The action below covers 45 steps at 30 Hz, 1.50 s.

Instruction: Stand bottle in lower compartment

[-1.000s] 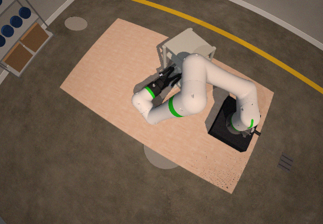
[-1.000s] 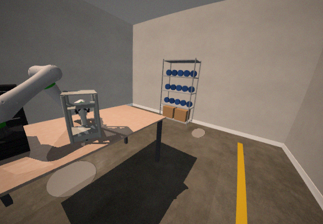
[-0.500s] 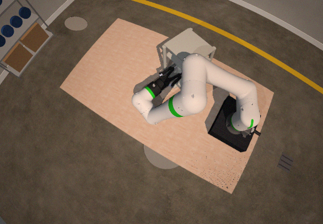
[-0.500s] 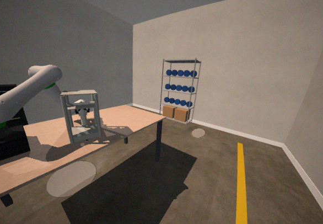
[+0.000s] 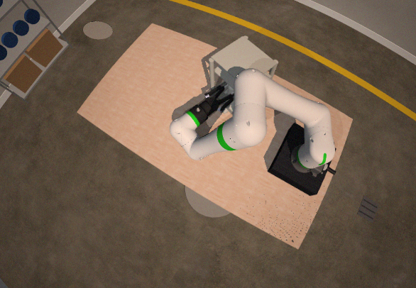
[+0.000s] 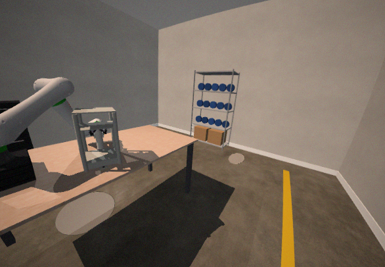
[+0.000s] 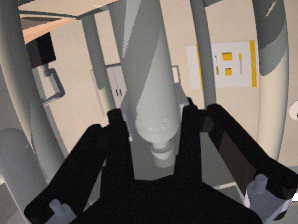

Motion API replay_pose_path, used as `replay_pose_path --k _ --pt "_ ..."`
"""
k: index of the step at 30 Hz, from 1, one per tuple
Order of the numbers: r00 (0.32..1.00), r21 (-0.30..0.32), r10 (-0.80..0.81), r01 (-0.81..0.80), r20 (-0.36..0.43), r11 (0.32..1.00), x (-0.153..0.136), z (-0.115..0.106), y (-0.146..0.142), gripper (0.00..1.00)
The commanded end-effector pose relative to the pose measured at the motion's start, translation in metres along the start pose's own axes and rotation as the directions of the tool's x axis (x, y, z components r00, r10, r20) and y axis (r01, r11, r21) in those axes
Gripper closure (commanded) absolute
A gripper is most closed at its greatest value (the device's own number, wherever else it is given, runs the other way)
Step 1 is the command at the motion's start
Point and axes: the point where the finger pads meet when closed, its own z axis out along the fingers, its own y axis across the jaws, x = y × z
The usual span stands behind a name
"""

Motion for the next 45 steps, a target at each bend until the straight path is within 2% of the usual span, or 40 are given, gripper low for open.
replay_pose_path --k 1,27,39,45 --pt "1.0 0.0 0.0 0.0 0.0 1.0 0.0 0.0 0.0 1.0" --pt "1.0 0.0 0.0 0.0 0.0 1.0 0.0 0.0 0.0 1.0" --pt "1.0 0.0 0.0 0.0 0.0 1.0 0.024 0.0 0.0 1.0" --pt "1.0 0.0 0.0 0.0 0.0 1.0 0.026 0.0 0.0 1.0"
